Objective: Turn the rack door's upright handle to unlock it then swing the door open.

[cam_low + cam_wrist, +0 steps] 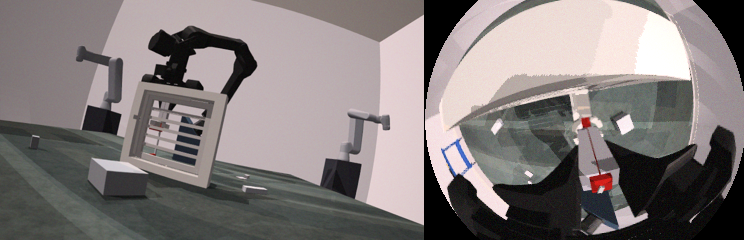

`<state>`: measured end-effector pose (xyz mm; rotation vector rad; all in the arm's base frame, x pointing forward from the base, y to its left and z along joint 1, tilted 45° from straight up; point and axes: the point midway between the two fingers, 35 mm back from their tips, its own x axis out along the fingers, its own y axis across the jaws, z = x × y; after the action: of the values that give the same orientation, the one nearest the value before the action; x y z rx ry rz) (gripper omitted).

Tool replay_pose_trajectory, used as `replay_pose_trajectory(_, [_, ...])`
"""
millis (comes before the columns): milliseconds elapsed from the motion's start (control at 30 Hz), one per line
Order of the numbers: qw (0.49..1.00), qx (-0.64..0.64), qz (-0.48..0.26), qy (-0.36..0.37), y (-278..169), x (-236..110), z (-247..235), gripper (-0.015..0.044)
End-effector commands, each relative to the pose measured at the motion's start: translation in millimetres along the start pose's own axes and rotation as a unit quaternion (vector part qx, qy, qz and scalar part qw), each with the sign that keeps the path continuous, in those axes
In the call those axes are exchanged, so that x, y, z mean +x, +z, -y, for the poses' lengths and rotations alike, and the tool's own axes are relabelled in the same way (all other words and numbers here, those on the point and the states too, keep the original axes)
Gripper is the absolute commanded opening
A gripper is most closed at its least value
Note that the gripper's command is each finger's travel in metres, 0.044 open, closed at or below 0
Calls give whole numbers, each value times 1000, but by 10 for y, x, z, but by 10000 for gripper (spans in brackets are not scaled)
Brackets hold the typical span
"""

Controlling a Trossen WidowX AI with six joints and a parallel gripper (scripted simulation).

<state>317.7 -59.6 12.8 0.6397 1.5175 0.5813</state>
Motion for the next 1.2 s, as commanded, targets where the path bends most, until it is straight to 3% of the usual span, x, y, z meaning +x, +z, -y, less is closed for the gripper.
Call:
replay_pose_trajectory(0, [1000, 1, 1, -1, 6, 5, -1, 26])
replay_pose_trajectory(167, [1000, 18, 1, -1, 6, 5, -1, 24])
replay_pose_trajectory(567, [953, 304, 1, -1, 6, 5, -1, 24])
replay_pose_trajectory(867, [863, 506, 1, 0, 6, 5, -1, 24])
replay_pose_trajectory(1167, [730, 683, 1, 0, 5, 5, -1, 24])
